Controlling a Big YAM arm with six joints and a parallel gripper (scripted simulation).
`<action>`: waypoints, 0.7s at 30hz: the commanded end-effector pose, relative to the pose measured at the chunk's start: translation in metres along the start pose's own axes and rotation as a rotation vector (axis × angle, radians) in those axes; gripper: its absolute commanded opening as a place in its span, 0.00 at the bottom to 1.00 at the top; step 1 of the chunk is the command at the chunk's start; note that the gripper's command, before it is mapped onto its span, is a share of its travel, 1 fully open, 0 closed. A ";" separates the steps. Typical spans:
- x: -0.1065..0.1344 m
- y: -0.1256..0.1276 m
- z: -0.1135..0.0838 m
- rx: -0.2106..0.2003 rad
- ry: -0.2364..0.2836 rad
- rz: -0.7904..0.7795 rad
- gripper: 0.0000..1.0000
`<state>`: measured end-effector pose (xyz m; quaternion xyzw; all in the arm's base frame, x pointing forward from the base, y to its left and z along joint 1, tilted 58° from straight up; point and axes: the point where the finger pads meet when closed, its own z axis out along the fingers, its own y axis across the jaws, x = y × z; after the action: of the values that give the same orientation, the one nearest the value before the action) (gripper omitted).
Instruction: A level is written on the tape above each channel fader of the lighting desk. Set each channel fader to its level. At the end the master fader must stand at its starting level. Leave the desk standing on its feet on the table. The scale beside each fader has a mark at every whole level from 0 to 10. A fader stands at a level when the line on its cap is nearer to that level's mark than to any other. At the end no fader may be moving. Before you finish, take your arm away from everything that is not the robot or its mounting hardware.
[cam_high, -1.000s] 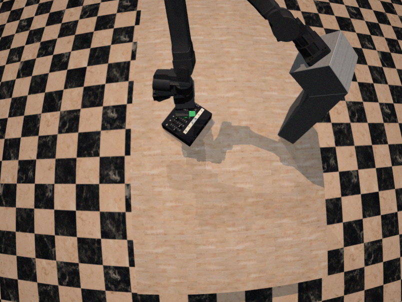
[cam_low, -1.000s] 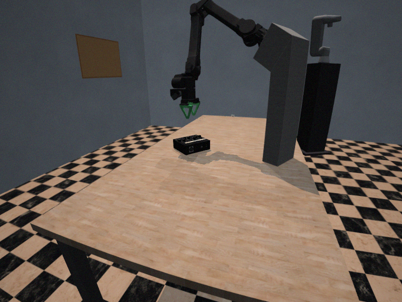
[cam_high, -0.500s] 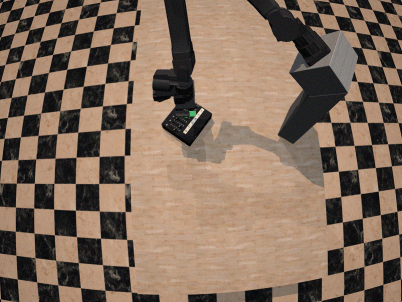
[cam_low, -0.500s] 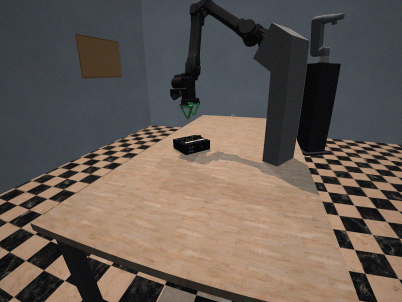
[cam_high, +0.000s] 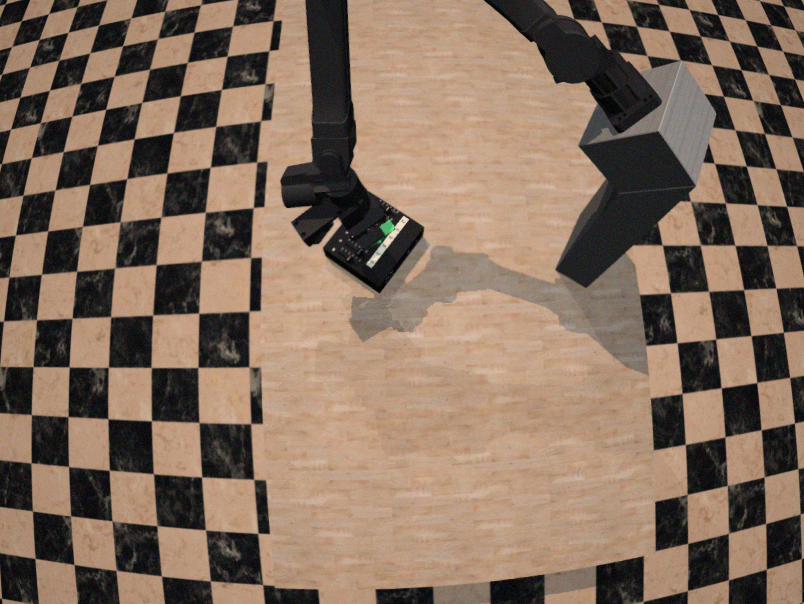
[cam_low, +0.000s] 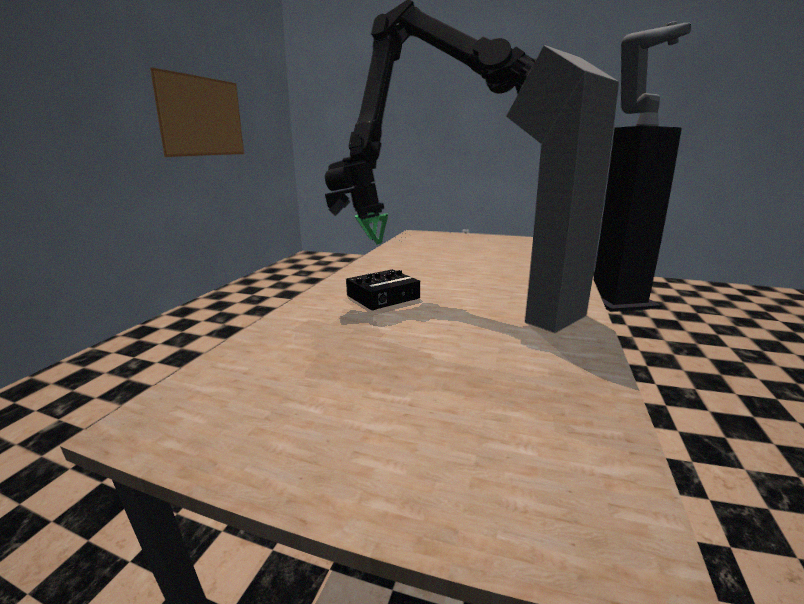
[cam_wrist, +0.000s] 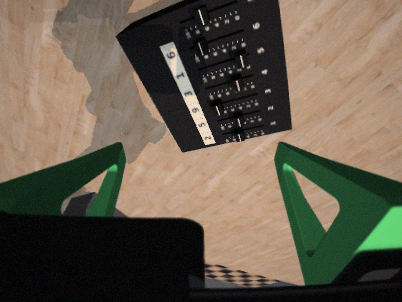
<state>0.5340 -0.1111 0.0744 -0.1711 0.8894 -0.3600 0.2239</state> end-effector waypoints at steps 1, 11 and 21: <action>-0.017 0.010 -0.006 -0.034 0.026 -0.275 1.00; -0.040 0.003 -0.018 -0.134 0.130 -0.768 1.00; -0.046 -0.002 -0.026 -0.243 0.183 -1.209 1.00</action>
<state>0.5583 -0.0956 0.1047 -0.5543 0.7509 -0.3513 -0.0743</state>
